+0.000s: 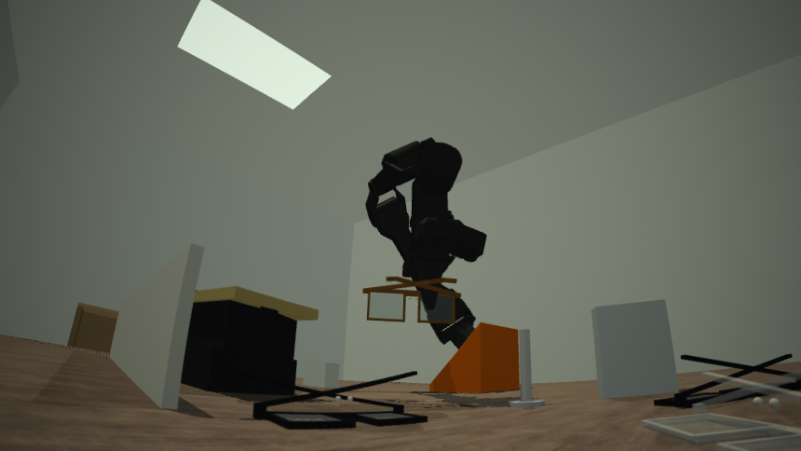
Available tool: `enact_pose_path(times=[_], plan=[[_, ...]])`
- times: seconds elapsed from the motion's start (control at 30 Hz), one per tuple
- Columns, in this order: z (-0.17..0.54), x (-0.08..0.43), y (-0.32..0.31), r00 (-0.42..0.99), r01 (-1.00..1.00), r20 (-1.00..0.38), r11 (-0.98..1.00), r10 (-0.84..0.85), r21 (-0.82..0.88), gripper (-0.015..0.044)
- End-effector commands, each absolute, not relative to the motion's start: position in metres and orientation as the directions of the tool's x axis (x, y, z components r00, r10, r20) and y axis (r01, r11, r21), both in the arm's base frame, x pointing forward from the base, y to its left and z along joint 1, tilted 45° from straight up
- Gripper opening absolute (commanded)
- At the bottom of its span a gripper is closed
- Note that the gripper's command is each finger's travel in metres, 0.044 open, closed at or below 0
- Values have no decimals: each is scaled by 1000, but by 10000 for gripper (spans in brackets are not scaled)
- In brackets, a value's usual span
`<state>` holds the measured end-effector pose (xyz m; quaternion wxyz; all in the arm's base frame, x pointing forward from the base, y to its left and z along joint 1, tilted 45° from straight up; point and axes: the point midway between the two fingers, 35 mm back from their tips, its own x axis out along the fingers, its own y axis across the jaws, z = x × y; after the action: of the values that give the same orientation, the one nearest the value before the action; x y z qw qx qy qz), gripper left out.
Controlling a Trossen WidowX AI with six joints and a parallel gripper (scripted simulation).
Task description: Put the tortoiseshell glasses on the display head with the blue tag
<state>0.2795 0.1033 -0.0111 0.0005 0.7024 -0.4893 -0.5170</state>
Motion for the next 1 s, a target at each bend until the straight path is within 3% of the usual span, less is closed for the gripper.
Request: enact_pose_path(times=[0.0, 0.53, 0.97], plan=[[-31, 277, 124, -18, -631, -727, -556, -686, 540, 0], [-100, 248, 186, -20, -423, -723, -649, -691, 632, 0], [-112, 247, 180, -20, -414, -722, -652, -691, 635, 0]])
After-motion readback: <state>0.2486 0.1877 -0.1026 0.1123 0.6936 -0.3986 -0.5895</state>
